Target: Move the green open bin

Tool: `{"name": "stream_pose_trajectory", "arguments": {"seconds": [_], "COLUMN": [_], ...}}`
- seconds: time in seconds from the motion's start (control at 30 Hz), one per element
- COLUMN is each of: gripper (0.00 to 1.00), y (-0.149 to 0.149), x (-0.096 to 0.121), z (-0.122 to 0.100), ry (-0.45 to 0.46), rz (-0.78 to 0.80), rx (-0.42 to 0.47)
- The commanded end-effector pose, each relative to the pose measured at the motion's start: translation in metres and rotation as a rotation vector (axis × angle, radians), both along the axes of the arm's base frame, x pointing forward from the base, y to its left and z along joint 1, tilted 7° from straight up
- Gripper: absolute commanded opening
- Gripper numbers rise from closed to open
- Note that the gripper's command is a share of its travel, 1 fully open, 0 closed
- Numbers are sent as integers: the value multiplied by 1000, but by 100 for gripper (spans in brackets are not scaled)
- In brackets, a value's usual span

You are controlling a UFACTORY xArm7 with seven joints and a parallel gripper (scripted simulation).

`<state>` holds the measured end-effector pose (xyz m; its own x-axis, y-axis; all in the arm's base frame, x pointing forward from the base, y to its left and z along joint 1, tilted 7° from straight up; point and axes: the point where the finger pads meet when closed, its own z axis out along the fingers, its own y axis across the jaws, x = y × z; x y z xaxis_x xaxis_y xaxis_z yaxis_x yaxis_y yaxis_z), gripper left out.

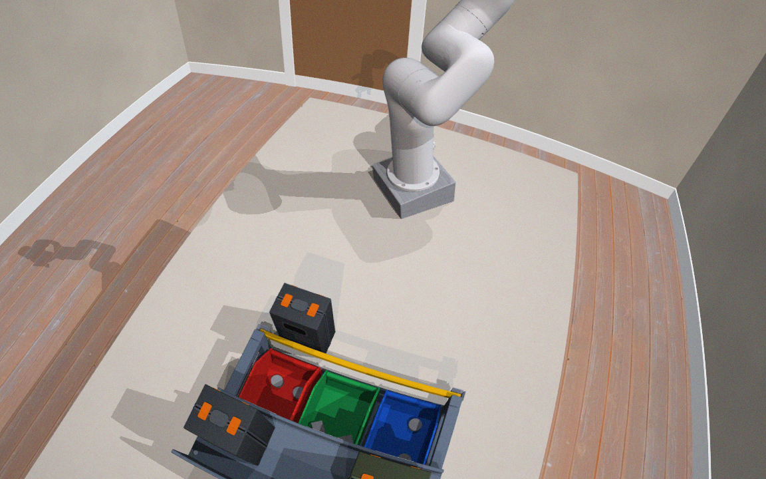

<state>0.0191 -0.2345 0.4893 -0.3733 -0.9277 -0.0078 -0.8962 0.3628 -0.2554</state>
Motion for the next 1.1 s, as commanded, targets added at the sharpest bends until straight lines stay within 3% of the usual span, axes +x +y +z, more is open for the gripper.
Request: {"name": "stream_pose_trajectory", "arguments": {"seconds": [0.0, 0.27, 0.43, 1.07], "gripper": [100, 100, 100, 100], "y": [-2, -2, -4, -1], "x": [-2, -2, -6, 0], "z": [4, 4, 7, 3], "ry": [-13, -13, -171, -214], "rz": [-12, -12, -184, -231], "rx": [21, 21, 133, 163]}}
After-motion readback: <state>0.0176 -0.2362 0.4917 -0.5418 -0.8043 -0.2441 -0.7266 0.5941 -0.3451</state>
